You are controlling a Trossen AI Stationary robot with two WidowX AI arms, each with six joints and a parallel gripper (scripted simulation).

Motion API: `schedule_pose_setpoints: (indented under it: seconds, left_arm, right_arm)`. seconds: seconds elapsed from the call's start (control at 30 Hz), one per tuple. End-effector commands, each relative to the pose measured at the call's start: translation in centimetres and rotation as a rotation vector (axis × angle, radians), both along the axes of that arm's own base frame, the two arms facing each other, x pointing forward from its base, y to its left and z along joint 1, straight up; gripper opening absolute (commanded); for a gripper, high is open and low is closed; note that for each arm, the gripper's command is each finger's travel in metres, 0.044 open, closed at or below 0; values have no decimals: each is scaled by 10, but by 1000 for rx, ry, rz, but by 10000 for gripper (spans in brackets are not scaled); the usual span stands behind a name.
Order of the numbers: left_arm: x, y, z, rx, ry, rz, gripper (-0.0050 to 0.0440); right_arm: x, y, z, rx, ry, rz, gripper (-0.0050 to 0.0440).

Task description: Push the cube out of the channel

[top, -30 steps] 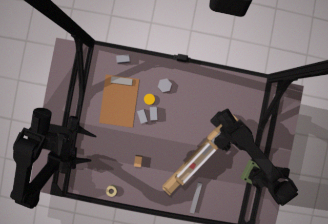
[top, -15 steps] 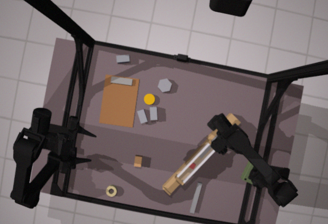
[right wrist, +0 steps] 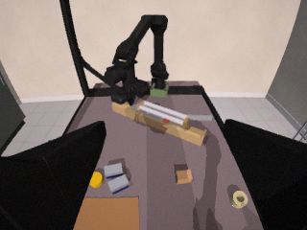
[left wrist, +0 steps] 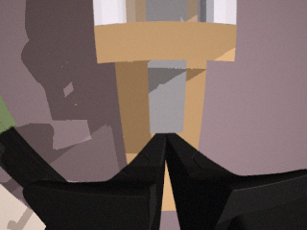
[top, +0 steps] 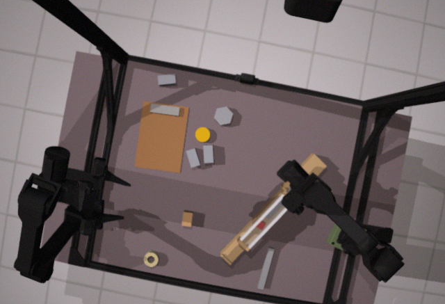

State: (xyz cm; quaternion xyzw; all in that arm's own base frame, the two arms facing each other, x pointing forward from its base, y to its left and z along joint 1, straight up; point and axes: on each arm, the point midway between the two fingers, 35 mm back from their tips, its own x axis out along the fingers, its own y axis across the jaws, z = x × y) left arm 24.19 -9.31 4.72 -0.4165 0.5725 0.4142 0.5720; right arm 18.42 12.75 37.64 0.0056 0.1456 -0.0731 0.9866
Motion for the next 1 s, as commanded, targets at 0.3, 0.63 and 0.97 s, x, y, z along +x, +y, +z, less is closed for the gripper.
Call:
schedule_pose_setpoints:
  seconds: [0.3, 0.63, 0.97]
  left_arm:
    - [2, 7, 56, 3, 1, 1, 0]
    - [-1, 9, 79, 3, 1, 1, 0]
    - [0, 12, 76, 4, 7, 9, 120]
  right_arm:
    - [0, 0, 0, -1, -3, -2, 400]
    - [0, 0, 0, -1, -3, -2, 400]
    - [0, 0, 0, -1, -3, -2, 400]
